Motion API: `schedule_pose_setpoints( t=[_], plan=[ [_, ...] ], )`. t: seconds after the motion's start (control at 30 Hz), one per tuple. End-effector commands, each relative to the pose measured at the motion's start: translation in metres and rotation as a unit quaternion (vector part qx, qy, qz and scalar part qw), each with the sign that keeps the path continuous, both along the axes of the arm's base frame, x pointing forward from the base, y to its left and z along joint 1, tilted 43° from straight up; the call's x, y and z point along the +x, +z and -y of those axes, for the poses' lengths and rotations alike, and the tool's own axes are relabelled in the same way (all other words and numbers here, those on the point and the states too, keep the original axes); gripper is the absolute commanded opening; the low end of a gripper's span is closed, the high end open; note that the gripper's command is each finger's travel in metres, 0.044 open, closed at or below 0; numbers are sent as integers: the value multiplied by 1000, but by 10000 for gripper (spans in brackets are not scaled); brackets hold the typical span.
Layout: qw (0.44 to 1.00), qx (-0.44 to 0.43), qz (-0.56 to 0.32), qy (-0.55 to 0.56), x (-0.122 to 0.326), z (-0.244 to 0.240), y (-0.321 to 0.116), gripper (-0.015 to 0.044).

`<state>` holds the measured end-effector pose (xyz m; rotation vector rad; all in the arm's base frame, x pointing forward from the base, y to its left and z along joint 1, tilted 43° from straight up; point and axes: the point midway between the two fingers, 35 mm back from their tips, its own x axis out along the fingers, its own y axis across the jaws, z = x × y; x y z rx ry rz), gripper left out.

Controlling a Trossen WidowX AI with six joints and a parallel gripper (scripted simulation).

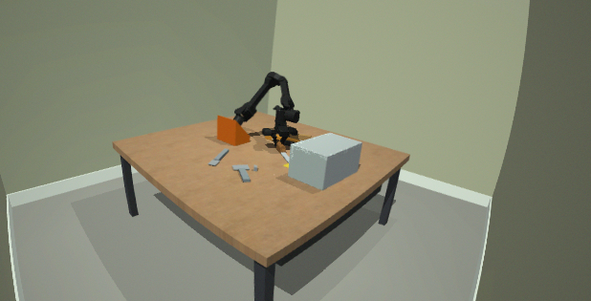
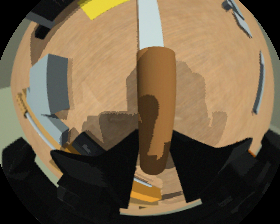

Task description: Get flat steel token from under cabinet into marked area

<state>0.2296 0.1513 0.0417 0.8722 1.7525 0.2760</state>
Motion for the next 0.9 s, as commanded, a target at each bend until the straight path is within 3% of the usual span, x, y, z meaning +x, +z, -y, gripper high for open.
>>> schedule_pose_setpoints(
  t=[0.0,0.87],
  plan=[
    [1000,-1,-1,-3,2,4,-3,0],
    [1000,-2,-2,-4,12,26,-25,0]
  ],
)
